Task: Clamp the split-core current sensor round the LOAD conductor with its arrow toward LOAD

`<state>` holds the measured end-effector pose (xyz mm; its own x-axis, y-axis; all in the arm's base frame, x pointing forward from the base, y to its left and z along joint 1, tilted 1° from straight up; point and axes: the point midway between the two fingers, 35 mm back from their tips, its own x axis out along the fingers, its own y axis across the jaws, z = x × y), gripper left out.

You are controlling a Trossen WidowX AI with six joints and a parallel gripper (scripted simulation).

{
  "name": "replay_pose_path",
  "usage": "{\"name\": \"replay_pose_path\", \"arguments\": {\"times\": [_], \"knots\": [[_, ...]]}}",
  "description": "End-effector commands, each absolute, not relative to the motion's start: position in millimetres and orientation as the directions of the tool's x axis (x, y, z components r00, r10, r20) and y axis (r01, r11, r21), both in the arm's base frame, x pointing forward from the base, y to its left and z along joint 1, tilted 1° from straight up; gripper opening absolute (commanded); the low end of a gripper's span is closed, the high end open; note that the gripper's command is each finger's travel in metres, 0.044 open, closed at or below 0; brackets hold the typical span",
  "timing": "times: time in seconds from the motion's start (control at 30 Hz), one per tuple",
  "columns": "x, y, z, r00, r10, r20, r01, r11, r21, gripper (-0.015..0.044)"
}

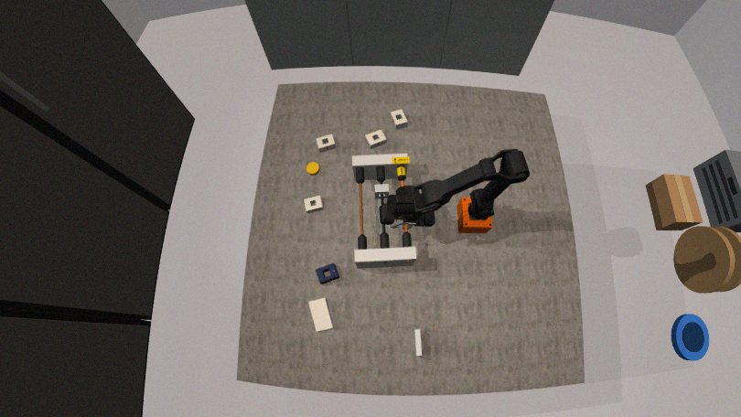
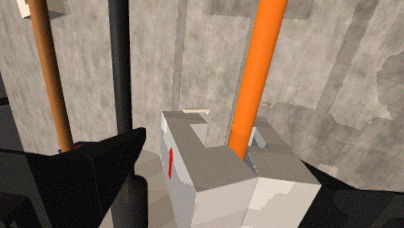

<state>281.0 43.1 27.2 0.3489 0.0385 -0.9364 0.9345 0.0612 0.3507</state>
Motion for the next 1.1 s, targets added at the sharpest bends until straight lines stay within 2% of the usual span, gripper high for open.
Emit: {"name": "replay_pose_path", "arguments": {"times": [0.0, 0.8, 1.07], "knots": [[285.3, 42.3, 29.0, 0.368, 0.032, -0.929, 0.927, 0.056, 0.370, 0.0440], [281.0, 43.1, 27.2, 0.349, 0.038, -0.936, 0.934, 0.061, 0.351, 0.0285], [281.0, 43.1, 27.2, 0.349, 0.038, -0.936, 0.934, 0.061, 0.351, 0.0075]]}}
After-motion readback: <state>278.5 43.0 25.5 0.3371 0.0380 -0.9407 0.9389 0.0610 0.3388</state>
